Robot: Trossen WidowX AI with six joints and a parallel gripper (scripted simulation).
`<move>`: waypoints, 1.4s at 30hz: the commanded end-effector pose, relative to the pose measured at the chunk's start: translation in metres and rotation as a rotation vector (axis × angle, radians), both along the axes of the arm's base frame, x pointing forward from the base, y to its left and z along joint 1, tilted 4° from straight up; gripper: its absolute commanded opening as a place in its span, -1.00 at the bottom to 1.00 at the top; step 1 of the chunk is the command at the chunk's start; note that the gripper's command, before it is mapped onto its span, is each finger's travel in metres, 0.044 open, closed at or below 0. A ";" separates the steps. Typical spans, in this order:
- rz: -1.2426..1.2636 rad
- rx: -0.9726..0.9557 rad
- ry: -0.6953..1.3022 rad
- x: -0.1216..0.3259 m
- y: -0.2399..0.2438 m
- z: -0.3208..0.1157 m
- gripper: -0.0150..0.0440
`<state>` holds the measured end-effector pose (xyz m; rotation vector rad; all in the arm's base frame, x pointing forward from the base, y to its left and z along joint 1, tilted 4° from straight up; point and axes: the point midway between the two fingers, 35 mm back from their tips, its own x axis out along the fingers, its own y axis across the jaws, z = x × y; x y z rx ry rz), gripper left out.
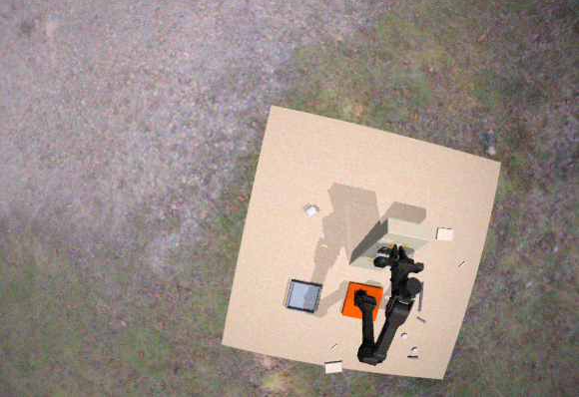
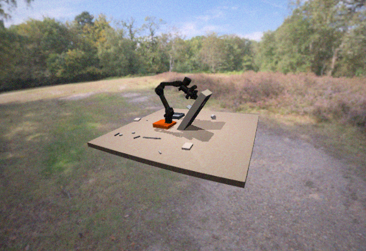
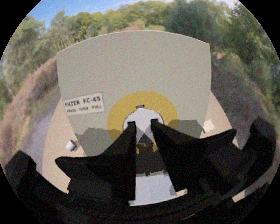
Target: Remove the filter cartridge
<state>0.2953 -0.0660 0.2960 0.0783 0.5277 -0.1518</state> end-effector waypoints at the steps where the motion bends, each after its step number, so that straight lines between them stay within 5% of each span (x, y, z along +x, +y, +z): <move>1: -0.006 0.004 0.001 0.004 -0.002 -0.002 -0.18; 17: -0.006 0.004 0.001 0.008 -0.002 -0.005 -0.18; 30: -0.004 0.003 -0.001 0.003 -0.001 -0.002 -0.49; 42: -0.193 0.318 -0.045 0.009 -0.002 -0.005 -0.49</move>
